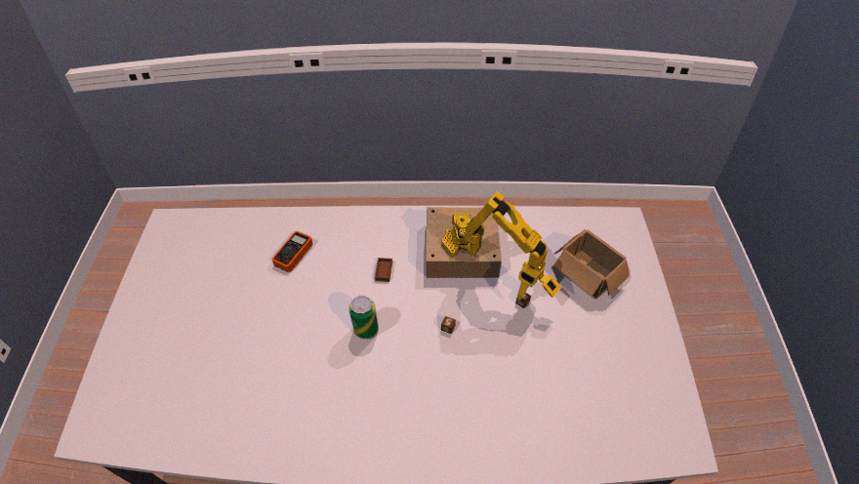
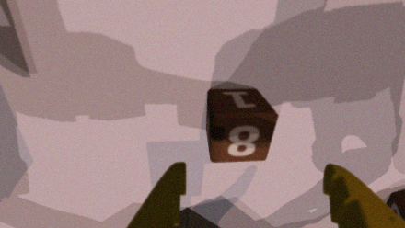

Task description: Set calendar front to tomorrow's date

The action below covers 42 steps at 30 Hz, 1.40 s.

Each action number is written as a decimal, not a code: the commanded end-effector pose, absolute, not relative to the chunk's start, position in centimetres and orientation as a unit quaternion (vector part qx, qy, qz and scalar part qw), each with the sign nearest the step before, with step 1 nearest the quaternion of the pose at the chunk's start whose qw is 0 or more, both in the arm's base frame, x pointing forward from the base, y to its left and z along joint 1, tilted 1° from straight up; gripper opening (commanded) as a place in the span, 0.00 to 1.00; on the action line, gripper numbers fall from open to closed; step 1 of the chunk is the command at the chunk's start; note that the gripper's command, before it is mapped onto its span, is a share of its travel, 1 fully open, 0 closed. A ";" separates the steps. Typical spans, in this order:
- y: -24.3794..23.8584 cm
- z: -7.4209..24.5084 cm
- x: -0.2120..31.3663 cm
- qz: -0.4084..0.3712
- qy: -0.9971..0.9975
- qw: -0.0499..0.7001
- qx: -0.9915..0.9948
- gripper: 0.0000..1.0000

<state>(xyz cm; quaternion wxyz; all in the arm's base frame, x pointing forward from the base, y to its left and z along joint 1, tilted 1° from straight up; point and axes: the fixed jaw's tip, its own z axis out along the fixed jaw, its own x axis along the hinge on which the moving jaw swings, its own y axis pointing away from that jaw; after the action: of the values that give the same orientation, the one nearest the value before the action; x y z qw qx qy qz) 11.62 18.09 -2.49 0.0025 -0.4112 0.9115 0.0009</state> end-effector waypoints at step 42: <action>18.3 -5.8 11.5 0.003 0.911 0.005 -0.411 0.34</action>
<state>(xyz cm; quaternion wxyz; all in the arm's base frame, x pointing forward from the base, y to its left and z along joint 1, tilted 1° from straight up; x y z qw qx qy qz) 11.69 18.22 -5.62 0.0060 -0.4112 0.9115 0.0030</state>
